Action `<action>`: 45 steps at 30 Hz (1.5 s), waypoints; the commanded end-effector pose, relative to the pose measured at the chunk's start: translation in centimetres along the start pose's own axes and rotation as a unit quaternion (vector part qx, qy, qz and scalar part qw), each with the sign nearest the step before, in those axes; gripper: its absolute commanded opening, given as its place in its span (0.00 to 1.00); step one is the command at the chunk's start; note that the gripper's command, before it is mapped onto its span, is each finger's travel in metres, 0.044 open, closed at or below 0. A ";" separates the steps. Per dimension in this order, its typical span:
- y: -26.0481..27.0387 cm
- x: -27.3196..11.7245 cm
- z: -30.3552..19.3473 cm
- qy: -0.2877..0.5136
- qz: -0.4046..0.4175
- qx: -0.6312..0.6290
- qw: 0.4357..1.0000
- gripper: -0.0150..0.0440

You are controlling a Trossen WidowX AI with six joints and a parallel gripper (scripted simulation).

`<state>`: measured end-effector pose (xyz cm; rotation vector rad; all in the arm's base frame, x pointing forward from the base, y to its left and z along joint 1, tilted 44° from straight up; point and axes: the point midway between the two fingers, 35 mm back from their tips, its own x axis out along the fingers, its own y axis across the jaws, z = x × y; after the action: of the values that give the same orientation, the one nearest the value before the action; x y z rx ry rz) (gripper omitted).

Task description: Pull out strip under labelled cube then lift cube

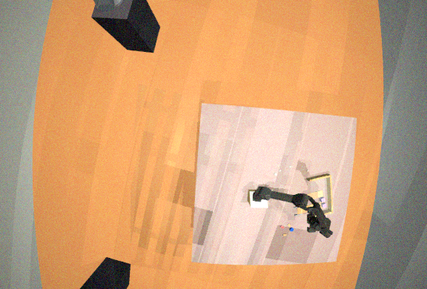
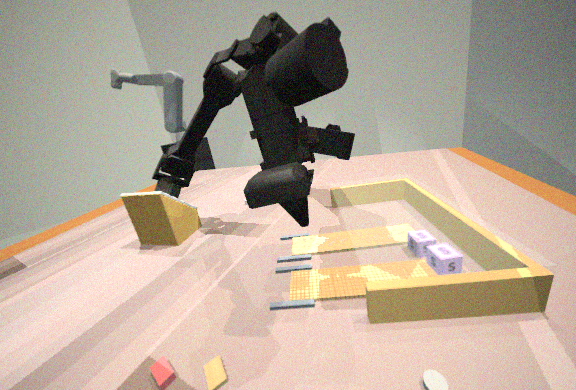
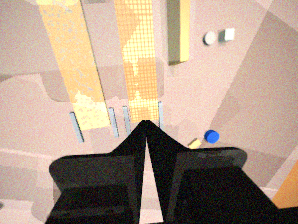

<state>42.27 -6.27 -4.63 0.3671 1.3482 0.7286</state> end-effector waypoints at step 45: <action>-0.5 8.5 -1.4 0.064 0.034 -0.042 0.997 0.25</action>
<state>41.75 -1.59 -11.08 0.2913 1.4190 0.8759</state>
